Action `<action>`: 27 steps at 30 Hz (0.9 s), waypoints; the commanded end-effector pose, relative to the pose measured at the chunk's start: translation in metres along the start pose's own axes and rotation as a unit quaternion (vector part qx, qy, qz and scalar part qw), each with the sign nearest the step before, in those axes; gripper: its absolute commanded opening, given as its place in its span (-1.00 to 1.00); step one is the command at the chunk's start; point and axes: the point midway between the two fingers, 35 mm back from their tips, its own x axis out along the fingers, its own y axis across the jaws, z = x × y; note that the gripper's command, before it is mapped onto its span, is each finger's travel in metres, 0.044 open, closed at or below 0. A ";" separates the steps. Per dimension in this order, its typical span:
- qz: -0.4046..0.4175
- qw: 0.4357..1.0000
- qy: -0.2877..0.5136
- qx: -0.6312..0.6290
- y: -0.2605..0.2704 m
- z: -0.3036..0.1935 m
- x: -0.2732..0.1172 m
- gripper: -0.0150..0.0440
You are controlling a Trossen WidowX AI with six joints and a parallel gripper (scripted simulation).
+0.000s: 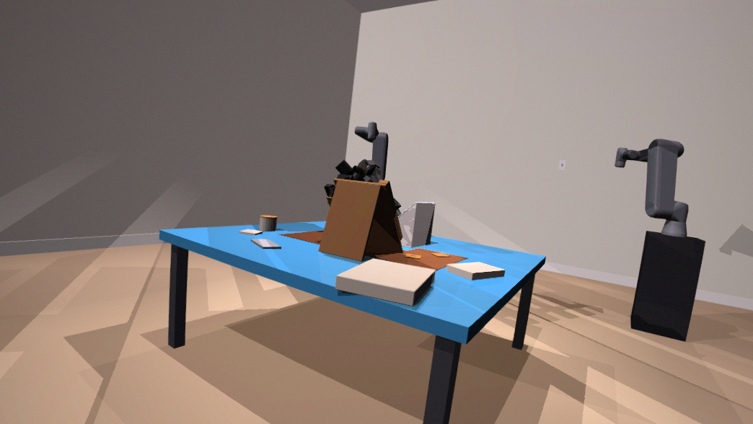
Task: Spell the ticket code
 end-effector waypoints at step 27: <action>-0.001 1.000 0.002 0.001 0.016 -0.001 0.000 -0.49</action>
